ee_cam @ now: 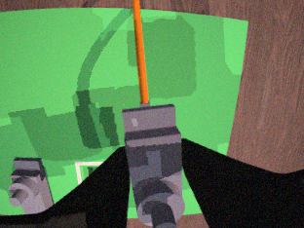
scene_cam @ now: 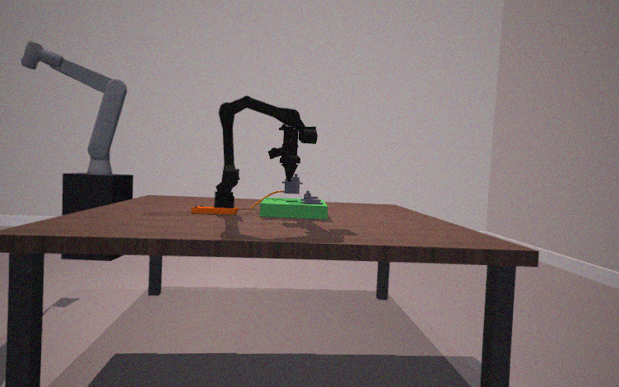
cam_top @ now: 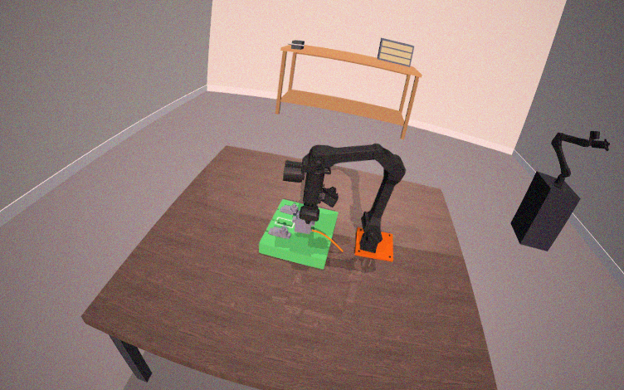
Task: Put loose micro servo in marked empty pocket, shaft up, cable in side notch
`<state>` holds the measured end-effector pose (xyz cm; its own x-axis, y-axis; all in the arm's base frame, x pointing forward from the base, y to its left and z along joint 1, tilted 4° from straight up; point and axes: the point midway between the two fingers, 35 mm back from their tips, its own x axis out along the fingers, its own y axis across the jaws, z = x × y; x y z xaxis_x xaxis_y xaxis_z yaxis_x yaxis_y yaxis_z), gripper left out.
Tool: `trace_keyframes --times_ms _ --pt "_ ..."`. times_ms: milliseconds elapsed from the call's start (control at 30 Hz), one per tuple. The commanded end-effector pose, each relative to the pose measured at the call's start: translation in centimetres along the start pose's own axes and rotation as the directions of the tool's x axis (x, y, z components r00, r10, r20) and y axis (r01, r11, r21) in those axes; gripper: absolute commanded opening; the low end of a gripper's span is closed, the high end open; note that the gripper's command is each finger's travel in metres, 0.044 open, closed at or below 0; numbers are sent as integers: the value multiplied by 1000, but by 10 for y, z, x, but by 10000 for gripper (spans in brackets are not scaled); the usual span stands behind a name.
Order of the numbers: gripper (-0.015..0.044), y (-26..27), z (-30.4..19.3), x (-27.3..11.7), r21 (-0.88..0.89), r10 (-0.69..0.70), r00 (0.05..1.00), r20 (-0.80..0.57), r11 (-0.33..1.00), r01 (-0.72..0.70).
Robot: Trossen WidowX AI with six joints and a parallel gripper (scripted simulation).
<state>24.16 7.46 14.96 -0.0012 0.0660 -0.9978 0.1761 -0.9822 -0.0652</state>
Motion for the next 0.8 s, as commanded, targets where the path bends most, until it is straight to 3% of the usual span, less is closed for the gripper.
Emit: trace_keyframes --times_ms 0,233,467,767 --pt "0 16 4 -2 -5 -5 1000 -7 1000 5" --pt "0 47 9 -1 39 112 994 -13 993 -111" --pt "0 48 9 -1 57 117 993 -13 992 -116" --pt "0 49 9 -1 326 107 994 -12 940 -97"
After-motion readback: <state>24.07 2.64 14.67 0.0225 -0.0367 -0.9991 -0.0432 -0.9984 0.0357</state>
